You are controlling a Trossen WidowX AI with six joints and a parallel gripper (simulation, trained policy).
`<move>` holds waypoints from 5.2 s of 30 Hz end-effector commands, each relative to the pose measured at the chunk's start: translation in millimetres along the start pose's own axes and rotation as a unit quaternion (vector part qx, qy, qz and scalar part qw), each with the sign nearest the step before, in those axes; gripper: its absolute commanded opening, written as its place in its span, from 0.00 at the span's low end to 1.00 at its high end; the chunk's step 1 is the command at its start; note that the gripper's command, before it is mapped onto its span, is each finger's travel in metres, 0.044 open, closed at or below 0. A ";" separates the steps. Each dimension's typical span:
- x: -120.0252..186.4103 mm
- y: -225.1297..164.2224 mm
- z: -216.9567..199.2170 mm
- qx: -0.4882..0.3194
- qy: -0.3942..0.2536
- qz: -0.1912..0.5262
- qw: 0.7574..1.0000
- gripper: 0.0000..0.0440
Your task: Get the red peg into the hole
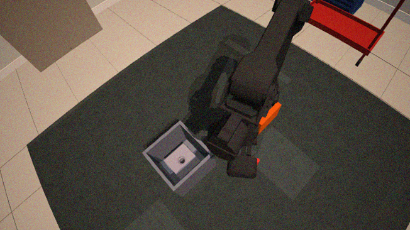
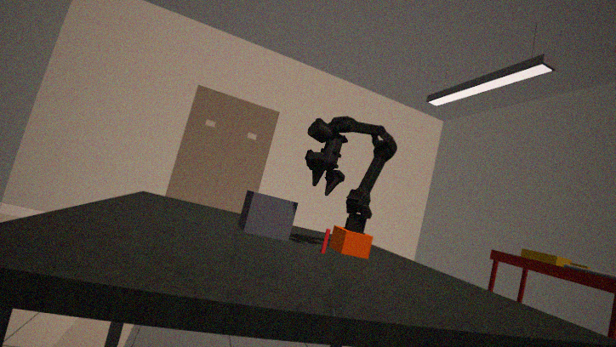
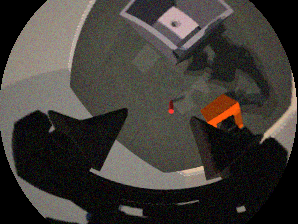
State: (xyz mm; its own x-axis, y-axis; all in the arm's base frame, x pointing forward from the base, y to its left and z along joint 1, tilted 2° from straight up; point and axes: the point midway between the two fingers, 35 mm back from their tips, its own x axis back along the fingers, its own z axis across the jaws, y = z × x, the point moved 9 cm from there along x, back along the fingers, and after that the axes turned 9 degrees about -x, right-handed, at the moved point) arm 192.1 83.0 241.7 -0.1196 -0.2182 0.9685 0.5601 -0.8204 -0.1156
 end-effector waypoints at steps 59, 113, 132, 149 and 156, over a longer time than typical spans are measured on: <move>-164.6 -42.5 -35.8 -0.221 -0.142 -0.098 0.960 0.65; -59.8 -29.9 50.0 -0.202 0.065 -0.054 0.976 0.00; -18.2 27.4 51.7 -0.217 0.076 -0.115 0.966 0.00; -14.1 73.8 40.2 -0.239 0.038 -0.141 0.960 0.00; -15.8 90.0 36.8 -0.243 0.022 -0.143 0.959 0.00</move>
State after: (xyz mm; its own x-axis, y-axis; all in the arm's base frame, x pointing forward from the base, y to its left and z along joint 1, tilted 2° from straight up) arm 270.5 38.5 224.7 -0.2610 0.0339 0.9647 0.0521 -0.9974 0.0492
